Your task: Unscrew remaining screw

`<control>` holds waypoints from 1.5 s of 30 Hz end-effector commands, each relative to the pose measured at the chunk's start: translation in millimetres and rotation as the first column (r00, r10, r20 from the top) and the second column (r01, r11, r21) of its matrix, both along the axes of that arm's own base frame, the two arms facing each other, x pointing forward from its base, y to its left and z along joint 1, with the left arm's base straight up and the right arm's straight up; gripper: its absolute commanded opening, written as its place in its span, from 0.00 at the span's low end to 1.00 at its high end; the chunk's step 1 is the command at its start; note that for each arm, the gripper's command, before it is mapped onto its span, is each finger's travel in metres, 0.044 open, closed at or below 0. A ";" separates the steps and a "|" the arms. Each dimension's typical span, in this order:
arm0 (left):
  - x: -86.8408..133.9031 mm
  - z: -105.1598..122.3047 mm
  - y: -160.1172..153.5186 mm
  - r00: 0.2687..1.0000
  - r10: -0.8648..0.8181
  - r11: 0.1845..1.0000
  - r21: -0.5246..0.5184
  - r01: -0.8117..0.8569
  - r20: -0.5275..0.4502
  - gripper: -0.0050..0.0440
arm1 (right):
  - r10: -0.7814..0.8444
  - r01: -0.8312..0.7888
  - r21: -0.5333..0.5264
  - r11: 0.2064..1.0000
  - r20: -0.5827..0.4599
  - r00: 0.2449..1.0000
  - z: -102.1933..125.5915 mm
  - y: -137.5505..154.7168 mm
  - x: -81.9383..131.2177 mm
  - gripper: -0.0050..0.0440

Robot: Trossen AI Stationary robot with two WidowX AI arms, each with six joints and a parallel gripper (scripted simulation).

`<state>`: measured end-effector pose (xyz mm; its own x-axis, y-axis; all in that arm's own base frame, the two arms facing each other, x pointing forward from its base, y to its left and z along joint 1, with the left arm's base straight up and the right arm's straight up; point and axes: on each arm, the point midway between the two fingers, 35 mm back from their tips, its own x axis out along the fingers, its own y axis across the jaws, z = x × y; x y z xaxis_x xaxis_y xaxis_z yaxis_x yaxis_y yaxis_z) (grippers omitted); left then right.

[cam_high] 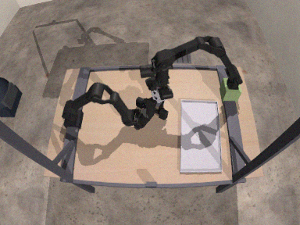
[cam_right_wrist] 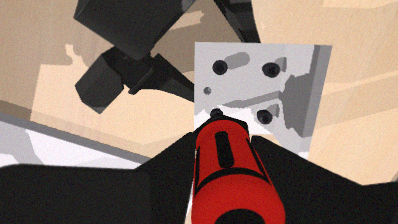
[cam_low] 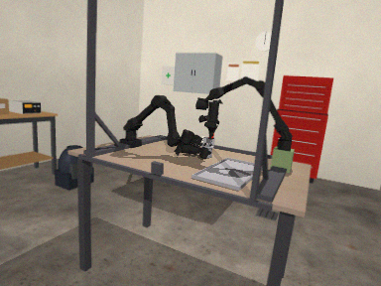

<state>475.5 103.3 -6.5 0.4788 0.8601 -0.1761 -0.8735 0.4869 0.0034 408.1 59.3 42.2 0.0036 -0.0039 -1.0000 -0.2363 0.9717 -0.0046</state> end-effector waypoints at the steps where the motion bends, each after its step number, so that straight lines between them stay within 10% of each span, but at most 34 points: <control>1: 4.3 10.7 1.6 1.000 0.003 1.000 -0.001 -0.003 0.028 0.60 | 0.002 -0.003 0.007 1.000 0.045 0.999 15.6 2.1 6.9 0.37; 45: 4.3 10.7 1.6 1.000 0.003 1.000 -0.001 -0.003 0.028 0.60 | 0.002 -0.003 0.009 1.000 0.067 0.998 27.8 1.5 8.3 0.37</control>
